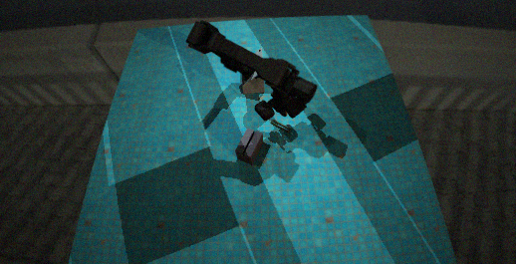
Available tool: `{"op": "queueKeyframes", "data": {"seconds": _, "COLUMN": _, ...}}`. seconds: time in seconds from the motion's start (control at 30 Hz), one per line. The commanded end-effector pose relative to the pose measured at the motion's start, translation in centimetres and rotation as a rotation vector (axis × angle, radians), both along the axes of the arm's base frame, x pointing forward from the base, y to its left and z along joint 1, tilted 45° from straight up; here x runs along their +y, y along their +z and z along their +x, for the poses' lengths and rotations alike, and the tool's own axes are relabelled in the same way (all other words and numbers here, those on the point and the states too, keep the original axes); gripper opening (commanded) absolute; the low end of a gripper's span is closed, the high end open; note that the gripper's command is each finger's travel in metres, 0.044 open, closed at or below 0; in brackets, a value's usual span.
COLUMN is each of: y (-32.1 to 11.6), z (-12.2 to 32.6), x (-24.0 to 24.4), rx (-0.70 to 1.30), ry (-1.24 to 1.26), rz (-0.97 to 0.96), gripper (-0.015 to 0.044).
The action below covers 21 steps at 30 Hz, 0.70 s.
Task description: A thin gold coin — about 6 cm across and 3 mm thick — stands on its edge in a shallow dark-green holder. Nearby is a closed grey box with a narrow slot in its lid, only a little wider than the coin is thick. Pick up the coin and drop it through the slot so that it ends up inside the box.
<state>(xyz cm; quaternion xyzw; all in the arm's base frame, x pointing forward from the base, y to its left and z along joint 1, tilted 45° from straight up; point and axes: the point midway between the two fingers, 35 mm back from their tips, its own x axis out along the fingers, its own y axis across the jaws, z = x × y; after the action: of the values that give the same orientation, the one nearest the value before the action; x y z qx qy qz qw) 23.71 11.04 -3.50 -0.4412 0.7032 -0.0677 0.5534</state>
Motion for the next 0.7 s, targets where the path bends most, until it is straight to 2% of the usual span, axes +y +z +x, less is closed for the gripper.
{"op": "queueKeyframes", "data": {"seconds": 0.0, "y": 0.11, "z": 0.15, "x": 0.08, "rx": -0.106, "ry": -0.110, "rz": 0.003, "gripper": 0.0000}}
{"op": "queueKeyframes", "data": {"seconds": 0.67, "y": 0.28, "z": 0.52, "x": -0.04, "rx": -0.586, "ry": -0.607, "rz": 0.004, "gripper": 0.0000}}
